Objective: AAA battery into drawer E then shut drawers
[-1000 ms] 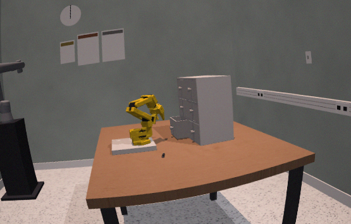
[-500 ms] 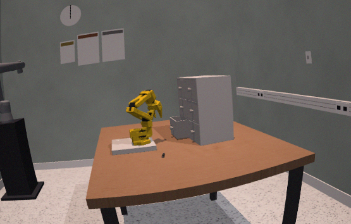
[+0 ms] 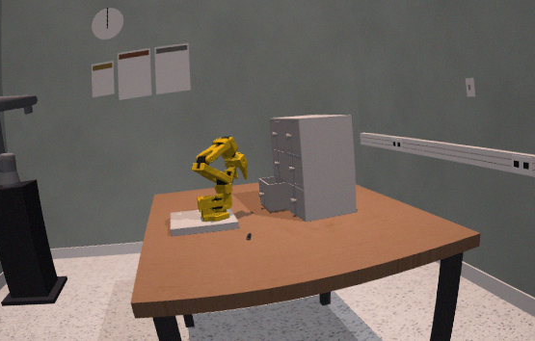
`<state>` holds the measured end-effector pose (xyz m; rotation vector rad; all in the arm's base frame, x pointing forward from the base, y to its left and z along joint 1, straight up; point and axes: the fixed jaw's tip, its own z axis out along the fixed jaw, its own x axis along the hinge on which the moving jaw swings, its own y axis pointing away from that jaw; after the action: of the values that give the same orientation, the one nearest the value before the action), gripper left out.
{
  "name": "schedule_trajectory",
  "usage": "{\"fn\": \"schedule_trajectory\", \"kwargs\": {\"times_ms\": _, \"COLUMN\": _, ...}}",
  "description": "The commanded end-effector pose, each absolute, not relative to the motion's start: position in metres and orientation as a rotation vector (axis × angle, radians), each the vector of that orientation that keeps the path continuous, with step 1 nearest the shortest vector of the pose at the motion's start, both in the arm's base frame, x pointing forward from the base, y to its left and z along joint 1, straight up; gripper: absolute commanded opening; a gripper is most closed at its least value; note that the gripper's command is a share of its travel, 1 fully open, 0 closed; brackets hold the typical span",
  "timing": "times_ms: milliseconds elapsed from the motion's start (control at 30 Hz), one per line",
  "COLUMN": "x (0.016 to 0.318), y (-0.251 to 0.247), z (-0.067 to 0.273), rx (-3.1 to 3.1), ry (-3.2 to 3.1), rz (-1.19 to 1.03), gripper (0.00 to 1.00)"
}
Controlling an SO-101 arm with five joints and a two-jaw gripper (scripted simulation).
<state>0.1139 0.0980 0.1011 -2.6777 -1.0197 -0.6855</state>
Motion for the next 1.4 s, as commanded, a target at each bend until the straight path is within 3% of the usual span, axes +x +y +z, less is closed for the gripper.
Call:
{"fn": "schedule_trajectory", "kwargs": {"times_ms": 0, "x": 0.1128, "y": 0.0990, "z": 0.1045, "rx": -2.666, "ry": -1.014, "rz": -0.696, "gripper": 0.21}}
{"fn": "schedule_trajectory", "kwargs": {"times_ms": 633, "x": 0.1128, "y": 0.0990, "z": 0.1045, "rx": -2.666, "ry": -1.014, "rz": -0.696, "gripper": 0.21}}
{"fn": "schedule_trajectory", "kwargs": {"times_ms": 1367, "x": 0.1115, "y": 0.0957, "z": 0.1027, "rx": -2.751, "ry": -0.307, "rz": -0.589, "gripper": 0.21}}
